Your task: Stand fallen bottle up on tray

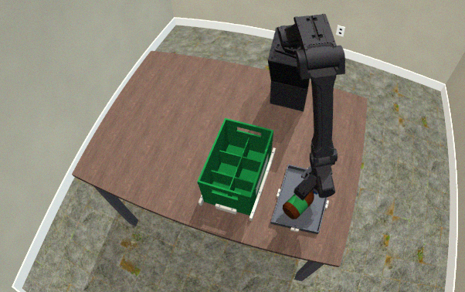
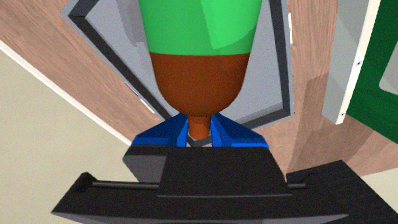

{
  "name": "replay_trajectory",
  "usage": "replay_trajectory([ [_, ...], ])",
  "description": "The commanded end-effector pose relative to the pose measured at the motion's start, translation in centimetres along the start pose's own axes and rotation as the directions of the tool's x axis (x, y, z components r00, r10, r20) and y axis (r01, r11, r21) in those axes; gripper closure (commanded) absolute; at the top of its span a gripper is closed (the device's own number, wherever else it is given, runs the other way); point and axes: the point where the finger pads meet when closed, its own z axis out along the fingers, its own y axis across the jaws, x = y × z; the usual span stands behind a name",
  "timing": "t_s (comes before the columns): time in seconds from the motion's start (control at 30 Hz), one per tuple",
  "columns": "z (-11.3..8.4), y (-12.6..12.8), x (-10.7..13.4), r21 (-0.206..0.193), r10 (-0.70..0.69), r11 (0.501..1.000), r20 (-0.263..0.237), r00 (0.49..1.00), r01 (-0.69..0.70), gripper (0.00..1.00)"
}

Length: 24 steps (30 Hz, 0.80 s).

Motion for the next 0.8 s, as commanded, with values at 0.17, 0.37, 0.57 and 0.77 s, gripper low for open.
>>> replay_trajectory([
  [0.17,-2.6,0.9,-0.3,-0.014,0.004,1.0,0.014,1.0,-0.004,1.0],
  [0.37,-3.6,0.7,-0.4,-0.012,0.008,1.0,0.015,1.0,-0.008,1.0],
  [0.57,-4.3,0.9,-0.2,-0.014,0.003,1.0,0.014,1.0,-0.003,1.0],
  [0.77,-5.4,0.9,-0.5,-0.015,0.008,1.0,0.017,1.0,-0.008,1.0],
])
